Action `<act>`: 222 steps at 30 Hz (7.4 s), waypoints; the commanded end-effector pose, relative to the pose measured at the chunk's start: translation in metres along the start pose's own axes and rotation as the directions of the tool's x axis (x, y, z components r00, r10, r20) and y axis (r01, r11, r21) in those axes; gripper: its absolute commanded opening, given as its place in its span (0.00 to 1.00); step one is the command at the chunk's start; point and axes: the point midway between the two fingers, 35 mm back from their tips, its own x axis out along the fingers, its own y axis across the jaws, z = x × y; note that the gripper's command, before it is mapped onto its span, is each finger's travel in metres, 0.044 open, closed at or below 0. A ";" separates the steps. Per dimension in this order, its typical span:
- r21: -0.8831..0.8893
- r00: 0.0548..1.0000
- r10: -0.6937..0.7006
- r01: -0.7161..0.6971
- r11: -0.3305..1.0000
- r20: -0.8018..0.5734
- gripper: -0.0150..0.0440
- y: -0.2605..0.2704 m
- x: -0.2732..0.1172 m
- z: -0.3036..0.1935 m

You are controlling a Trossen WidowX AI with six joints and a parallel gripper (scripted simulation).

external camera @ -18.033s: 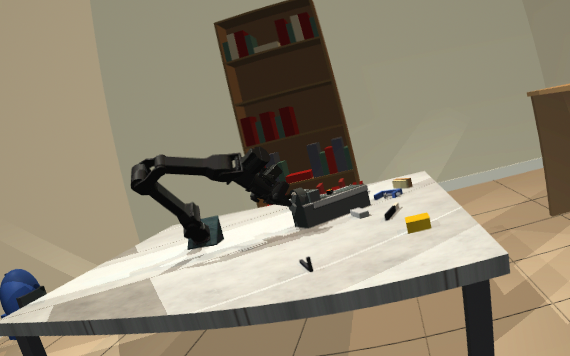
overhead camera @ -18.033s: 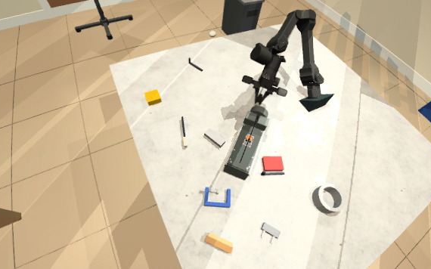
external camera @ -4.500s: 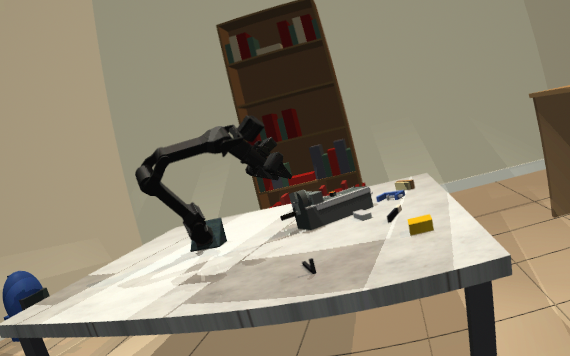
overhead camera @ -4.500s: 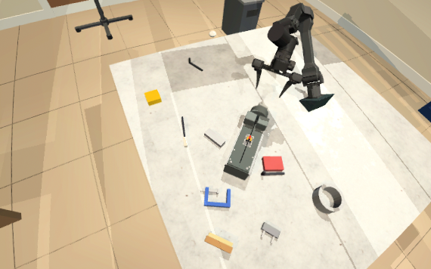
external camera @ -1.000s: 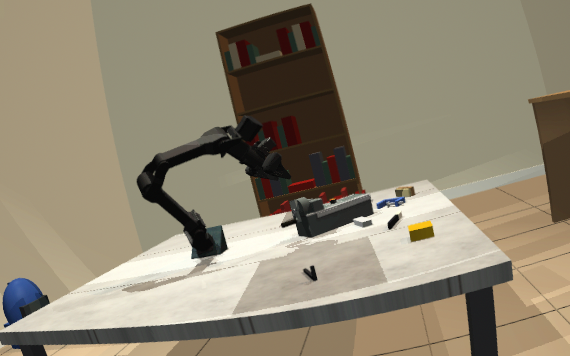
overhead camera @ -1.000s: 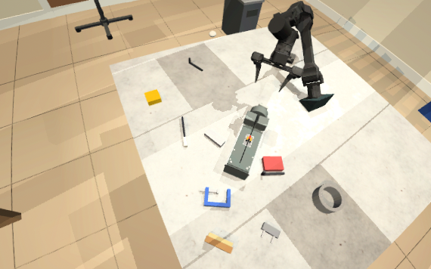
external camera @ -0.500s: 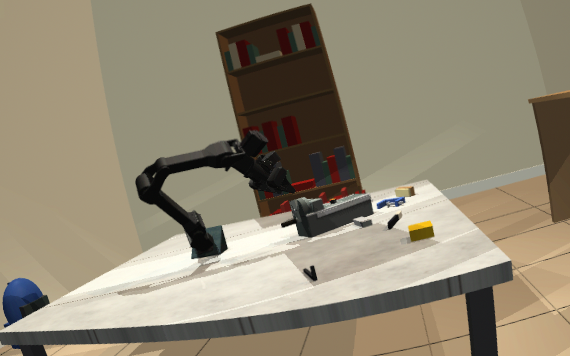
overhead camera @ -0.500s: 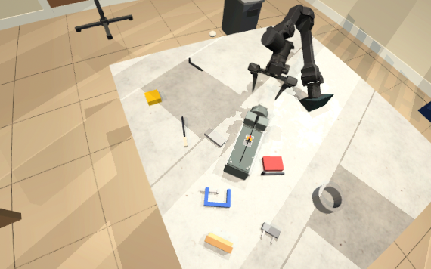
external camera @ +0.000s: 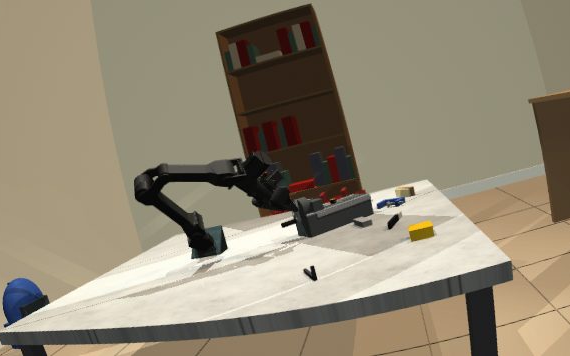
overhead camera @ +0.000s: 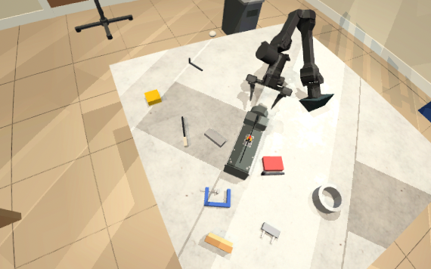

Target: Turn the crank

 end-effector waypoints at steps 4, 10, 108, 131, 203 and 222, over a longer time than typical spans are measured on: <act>-0.007 1.000 0.003 -0.002 1.000 0.006 1.00 0.001 0.008 -0.007; -0.007 1.000 0.003 -0.003 1.000 0.005 1.00 0.001 0.015 -0.013; -0.008 1.000 0.000 0.000 1.000 0.005 0.25 0.014 0.046 -0.047; -0.008 1.000 0.000 0.000 1.000 0.005 0.25 0.016 0.044 -0.046; -0.007 1.000 0.003 -0.003 1.000 0.006 0.25 0.025 0.004 -0.006; -0.007 1.000 0.003 -0.003 1.000 0.006 0.25 0.018 0.001 -0.004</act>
